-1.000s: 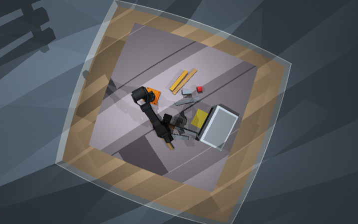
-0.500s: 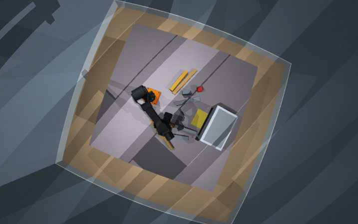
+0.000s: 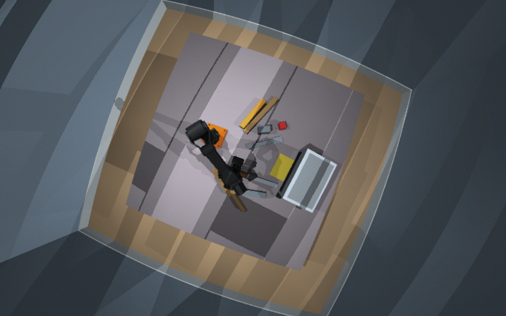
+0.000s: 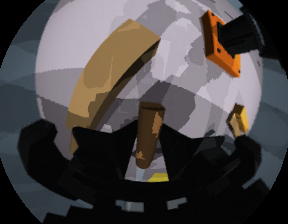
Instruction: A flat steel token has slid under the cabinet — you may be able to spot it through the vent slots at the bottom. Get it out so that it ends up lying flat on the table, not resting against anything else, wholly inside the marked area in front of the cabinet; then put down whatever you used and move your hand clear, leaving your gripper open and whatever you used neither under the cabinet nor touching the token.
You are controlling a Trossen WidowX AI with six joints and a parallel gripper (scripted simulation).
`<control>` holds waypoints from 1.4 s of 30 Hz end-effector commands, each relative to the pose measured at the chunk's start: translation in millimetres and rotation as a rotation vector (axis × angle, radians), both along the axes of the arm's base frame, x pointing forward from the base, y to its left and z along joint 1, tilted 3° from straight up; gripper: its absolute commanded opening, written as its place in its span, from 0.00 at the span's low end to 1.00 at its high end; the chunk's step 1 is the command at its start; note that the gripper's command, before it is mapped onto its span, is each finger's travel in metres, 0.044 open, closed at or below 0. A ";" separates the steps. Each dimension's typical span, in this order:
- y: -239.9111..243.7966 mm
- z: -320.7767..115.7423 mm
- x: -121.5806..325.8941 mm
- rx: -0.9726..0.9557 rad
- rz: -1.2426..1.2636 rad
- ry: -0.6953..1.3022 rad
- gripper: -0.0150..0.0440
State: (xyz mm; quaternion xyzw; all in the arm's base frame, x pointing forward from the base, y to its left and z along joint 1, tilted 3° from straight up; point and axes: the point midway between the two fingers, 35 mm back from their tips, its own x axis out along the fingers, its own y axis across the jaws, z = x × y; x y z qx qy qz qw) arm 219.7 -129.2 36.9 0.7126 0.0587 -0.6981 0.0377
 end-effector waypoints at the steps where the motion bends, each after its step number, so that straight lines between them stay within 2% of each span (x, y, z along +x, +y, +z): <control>1: 0.0 0.0 0.0 0.000 0.000 0.000 0.48; 4: 0.0 0.1 0.1 0.000 0.000 0.000 0.59; 8: -0.2 0.2 0.1 -0.001 0.000 -0.001 0.59; 11: -0.2 0.1 0.1 -0.002 0.000 -0.015 0.71; 30: 0.2 -15.9 -0.6 -0.002 0.000 -0.025 0.71; 34: -2.2 -13.5 1.0 -0.007 -0.008 -0.025 0.53; 42: -2.2 -13.5 1.0 -0.007 -0.008 -0.025 0.44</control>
